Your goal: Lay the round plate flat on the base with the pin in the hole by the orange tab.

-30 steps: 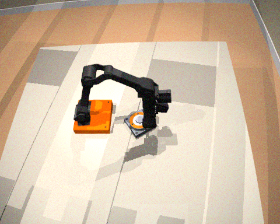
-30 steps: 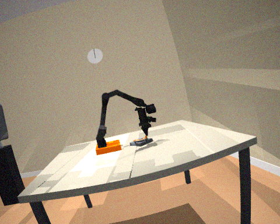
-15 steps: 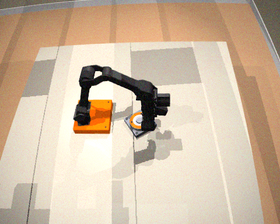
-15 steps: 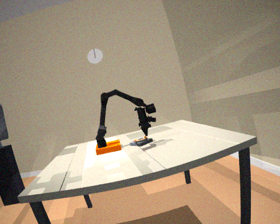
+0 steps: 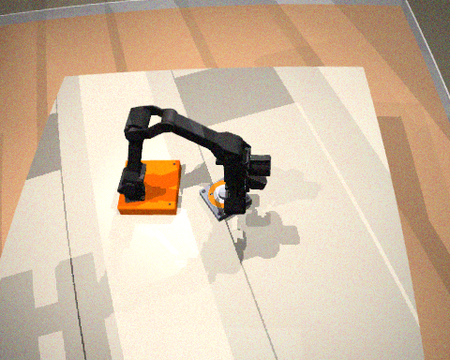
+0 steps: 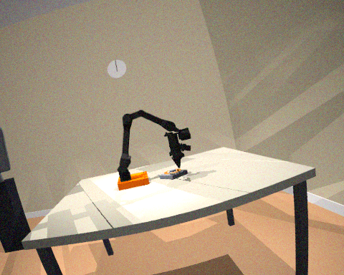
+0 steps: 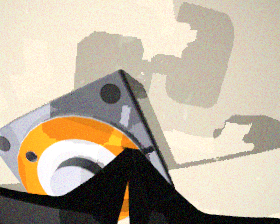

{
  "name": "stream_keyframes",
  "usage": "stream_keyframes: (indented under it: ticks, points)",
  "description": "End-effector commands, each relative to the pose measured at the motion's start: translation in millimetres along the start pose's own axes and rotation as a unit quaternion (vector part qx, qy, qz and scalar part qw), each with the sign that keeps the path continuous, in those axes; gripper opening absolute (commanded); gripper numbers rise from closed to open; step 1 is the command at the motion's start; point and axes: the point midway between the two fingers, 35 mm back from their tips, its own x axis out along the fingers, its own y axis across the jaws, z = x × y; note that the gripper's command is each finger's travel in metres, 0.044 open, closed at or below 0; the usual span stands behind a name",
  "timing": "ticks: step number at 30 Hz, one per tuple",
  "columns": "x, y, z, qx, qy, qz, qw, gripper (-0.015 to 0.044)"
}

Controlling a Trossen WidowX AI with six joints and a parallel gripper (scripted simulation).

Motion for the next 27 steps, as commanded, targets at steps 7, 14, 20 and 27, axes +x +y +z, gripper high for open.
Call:
stream_keyframes:
  ticks: [7,14,20,27]
  points:
    - [-37.8,0.2,-3.3,-0.002,0.002,-0.002,1.0,0.0]
    - [-33.9,0.9,-2.9,-0.003,0.002,0.0,1.0,0.0]
    - [-33.9,0.9,-2.9,-0.003,0.002,0.0,1.0,0.0]
    - [-33.9,0.9,-2.9,-0.003,0.002,0.0,1.0,0.0]
